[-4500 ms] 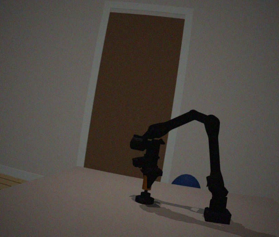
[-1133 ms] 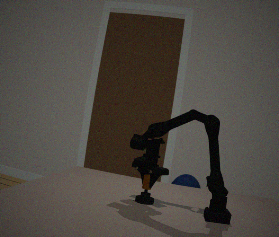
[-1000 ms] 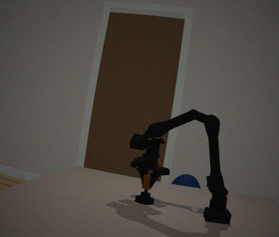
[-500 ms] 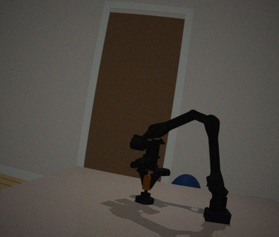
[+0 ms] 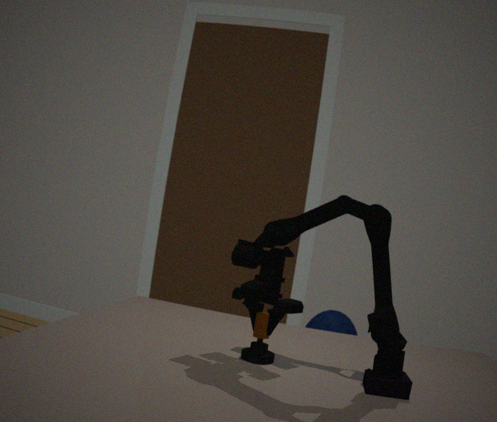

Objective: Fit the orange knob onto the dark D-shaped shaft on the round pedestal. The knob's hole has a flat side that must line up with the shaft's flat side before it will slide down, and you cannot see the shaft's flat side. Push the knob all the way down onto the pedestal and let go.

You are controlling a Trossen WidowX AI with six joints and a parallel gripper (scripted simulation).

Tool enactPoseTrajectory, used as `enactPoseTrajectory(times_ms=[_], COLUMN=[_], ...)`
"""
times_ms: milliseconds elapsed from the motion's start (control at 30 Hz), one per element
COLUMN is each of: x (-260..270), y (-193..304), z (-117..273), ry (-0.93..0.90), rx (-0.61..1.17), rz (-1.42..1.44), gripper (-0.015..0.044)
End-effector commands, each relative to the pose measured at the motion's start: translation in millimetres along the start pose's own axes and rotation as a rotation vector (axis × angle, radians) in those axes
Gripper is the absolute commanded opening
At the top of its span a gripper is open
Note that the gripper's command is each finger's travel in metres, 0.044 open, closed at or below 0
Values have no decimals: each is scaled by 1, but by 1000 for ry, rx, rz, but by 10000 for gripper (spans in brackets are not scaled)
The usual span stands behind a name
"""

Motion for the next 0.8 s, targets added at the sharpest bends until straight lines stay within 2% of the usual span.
enactPoseTrajectory(times_ms=[0,300,767], x=[0,-1,0], y=[0,-1,0], z=[4,3,0], ry=[1,1,1], rx=[-2,-2,-1], rz=[3,212,212], gripper=[0,0,0])
Point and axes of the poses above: the point midway between the two fingers, 35 mm back from their tips, its own z axis back along the fingers, its own x axis across the jaws, y = z × x, the point moved 7 cm from there along z, back along the fingers, and after that the axes turned 1 degree about -z, right-handed, at the moved point
